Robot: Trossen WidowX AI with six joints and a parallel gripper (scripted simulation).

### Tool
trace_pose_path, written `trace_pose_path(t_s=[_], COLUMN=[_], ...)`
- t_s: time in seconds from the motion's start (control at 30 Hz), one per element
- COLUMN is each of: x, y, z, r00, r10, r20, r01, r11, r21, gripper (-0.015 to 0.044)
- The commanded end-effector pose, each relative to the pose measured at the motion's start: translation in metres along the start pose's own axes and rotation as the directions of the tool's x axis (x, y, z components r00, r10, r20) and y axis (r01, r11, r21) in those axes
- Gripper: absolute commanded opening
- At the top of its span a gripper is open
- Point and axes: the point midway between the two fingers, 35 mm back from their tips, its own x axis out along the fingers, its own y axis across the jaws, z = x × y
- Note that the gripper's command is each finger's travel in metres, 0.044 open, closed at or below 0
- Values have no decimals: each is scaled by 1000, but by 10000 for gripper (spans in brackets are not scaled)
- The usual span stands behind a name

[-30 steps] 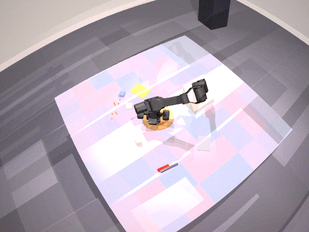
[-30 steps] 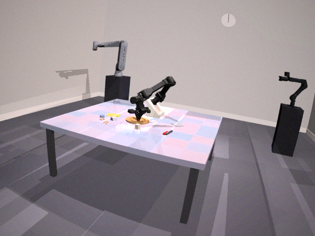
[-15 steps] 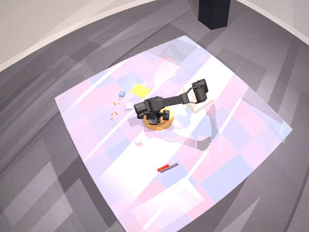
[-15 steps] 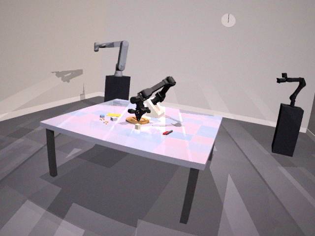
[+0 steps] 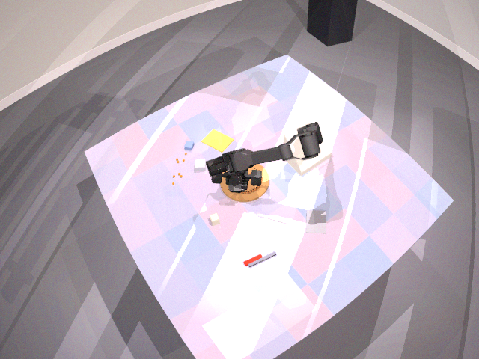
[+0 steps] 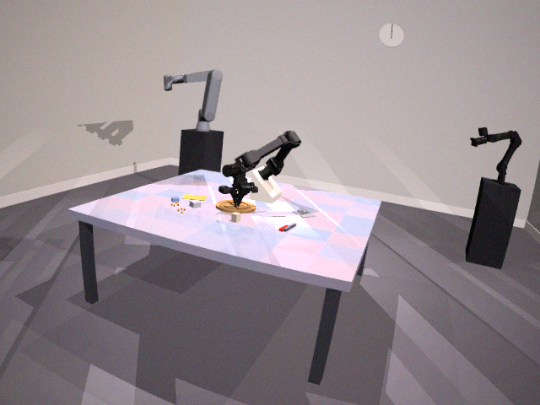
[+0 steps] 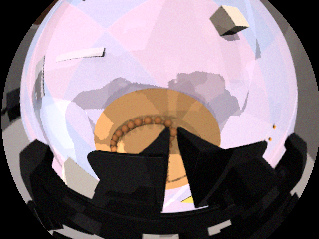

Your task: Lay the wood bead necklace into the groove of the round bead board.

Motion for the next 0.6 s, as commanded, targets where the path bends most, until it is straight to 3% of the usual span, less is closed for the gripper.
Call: trace_pose_path(t_s=[0.0,0.4,0.57], x=[0,9,5], y=[-6,-5,-6], z=[5,5,6], r00=[1000,1000,1000], r10=[1,1,-6], r20=[2,2,2], r01=[-1,-1,6], r11=[1000,1000,1000], r21=[-2,-2,-8], gripper=[0,0,131])
